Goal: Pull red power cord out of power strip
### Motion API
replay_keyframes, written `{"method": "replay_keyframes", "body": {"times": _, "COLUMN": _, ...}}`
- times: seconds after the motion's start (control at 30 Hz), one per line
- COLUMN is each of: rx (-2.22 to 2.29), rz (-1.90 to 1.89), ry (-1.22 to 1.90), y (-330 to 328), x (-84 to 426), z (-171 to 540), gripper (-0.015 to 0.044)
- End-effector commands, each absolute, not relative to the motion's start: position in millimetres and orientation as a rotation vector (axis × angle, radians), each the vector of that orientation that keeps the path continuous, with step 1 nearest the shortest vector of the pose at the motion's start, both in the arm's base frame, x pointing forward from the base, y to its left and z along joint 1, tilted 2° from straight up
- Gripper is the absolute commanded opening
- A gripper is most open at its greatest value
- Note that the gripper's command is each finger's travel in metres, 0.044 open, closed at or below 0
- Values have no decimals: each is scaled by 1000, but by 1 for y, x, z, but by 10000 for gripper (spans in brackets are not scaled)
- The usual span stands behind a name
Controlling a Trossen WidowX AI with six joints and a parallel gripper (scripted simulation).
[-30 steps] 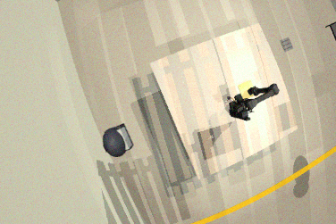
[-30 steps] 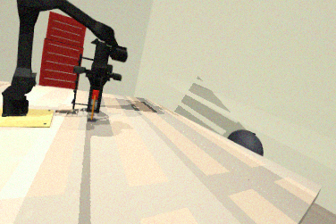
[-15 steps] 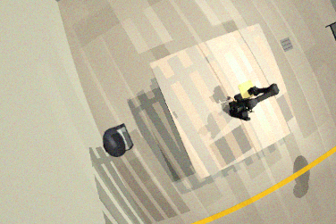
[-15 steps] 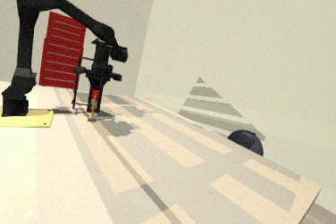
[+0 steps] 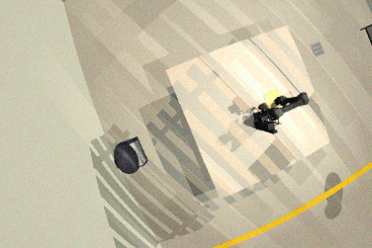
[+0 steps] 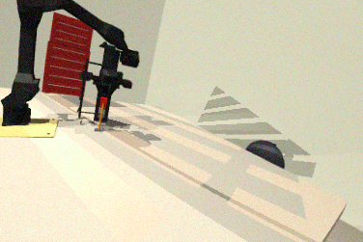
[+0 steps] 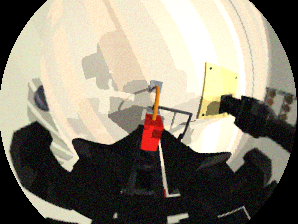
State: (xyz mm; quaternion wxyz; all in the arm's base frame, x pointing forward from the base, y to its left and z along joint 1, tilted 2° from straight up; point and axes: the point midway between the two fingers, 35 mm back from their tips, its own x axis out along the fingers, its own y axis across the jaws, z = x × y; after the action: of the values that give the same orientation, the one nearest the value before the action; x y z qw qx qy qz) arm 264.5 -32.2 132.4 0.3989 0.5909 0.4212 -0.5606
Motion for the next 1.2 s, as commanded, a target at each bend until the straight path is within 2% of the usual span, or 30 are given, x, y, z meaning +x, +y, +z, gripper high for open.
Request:
{"method": "replay_keyframes", "body": {"times": 0.0, "rx": 1450, "rz": -1486, "ry": 995, "y": -63, "x": 254, "z": 134, "gripper": 0}}
{"method": "replay_keyframes", "body": {"times": 0.27, "rx": 1450, "rz": -1487, "ry": 993, "y": -75, "x": 248, "z": 135, "gripper": 0}}
{"method": "replay_keyframes", "body": {"times": 0.7, "rx": 1451, "rz": -1488, "ry": 993, "y": -63, "x": 251, "z": 134, "gripper": 341}}
{"method": "replay_keyframes", "body": {"times": 0.83, "rx": 1450, "rz": -1489, "ry": 992, "y": -80, "x": 246, "z": 138, "gripper": 440}}
{"method": "replay_keyframes", "body": {"times": 1.0, "rx": 1447, "rz": -1491, "ry": 989, "y": -117, "x": 230, "z": 147, "gripper": 440}}
{"method": "replay_keyframes", "body": {"times": 1.17, "rx": 1447, "rz": -1491, "ry": 989, "y": -119, "x": 229, "z": 147, "gripper": 440}}
